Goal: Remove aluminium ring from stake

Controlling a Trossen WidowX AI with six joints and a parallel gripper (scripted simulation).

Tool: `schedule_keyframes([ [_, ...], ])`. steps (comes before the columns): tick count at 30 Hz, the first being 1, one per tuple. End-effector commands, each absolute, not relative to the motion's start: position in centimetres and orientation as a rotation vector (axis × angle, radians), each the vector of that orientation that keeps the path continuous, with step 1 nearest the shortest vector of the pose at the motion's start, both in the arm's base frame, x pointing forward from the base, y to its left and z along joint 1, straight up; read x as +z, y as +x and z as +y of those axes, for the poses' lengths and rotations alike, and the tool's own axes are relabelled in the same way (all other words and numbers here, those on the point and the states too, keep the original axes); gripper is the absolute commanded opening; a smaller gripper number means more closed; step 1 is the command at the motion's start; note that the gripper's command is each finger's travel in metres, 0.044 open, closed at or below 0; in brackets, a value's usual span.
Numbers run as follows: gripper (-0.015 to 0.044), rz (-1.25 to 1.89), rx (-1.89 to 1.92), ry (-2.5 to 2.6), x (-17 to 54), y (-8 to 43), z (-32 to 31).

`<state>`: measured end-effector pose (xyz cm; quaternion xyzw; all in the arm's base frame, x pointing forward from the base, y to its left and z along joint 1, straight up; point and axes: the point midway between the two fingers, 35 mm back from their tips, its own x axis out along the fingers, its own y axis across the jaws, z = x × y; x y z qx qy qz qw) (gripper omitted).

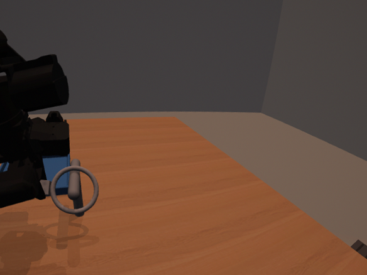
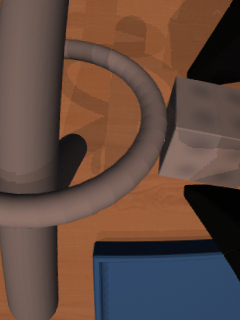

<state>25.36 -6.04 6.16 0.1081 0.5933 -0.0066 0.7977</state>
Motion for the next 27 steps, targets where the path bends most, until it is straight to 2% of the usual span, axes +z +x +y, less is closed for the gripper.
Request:
schedule_keyframes([
  [1,0.0000,1.263,0.008,0.254,6.0,25.3,-6.4],
  [27,0.0000,1.256,0.024,0.275,7.0,24.9,-8.4],
])
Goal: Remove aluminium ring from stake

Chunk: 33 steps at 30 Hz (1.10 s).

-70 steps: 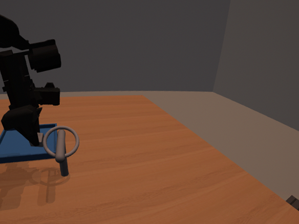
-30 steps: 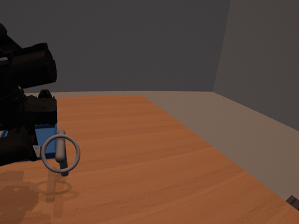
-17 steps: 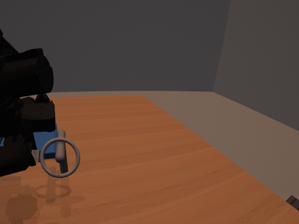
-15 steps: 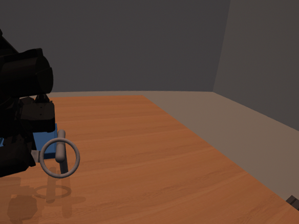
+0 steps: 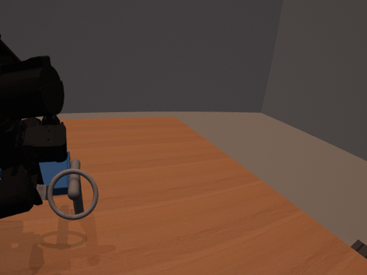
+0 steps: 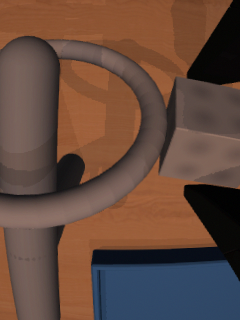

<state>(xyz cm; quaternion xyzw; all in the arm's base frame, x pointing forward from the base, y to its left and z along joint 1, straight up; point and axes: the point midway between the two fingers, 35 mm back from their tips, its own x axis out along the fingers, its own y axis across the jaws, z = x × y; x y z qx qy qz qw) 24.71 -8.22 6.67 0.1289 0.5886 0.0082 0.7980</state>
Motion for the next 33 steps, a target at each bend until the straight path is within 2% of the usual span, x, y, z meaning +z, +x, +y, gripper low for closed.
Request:
schedule_keyframes([
  [1,0.0000,1.256,0.024,0.275,7.0,24.9,-8.4],
  [33,0.0000,1.256,0.023,0.274,7.5,24.4,-10.6],
])
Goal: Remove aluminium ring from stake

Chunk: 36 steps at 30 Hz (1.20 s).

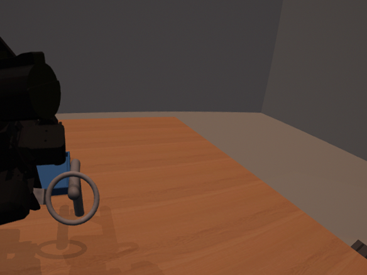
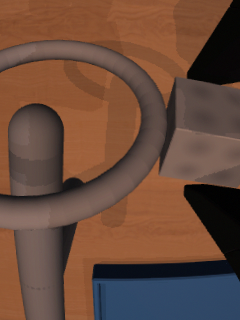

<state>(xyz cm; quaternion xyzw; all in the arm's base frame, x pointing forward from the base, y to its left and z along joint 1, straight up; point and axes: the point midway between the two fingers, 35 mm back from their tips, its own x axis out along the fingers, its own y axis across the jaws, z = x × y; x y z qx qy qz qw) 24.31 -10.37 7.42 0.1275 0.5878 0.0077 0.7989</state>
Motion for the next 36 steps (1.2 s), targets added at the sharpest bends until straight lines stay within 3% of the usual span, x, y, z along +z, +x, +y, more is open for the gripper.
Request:
schedule_keyframes([
  [1,0.0000,1.256,0.023,0.274,7.5,24.4,-10.6],
  [36,0.0000,1.257,0.022,0.272,8.8,24.1,-12.7],
])
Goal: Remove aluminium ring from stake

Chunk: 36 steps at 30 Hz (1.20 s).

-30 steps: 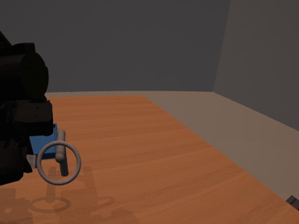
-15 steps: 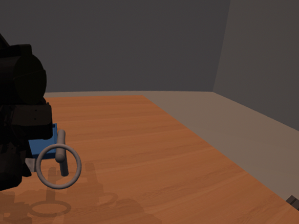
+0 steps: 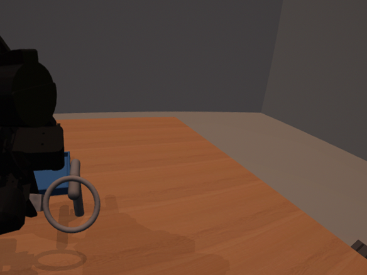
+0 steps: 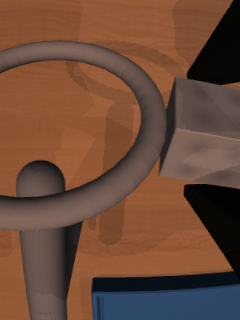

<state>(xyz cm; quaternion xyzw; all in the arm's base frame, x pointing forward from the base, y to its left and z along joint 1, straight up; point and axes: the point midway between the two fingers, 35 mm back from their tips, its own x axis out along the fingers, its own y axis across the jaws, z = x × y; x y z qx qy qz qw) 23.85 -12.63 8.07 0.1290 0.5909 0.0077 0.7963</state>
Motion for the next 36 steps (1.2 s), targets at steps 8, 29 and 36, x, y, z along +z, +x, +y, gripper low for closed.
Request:
schedule_keyframes([
  [8,0.0000,1.257,0.022,0.272,10.0,24.1,-12.7],
  [29,0.0000,1.257,0.022,0.272,13.5,23.9,-12.7],
  [36,0.0000,1.257,0.022,0.272,14.2,24.0,-12.7],
])
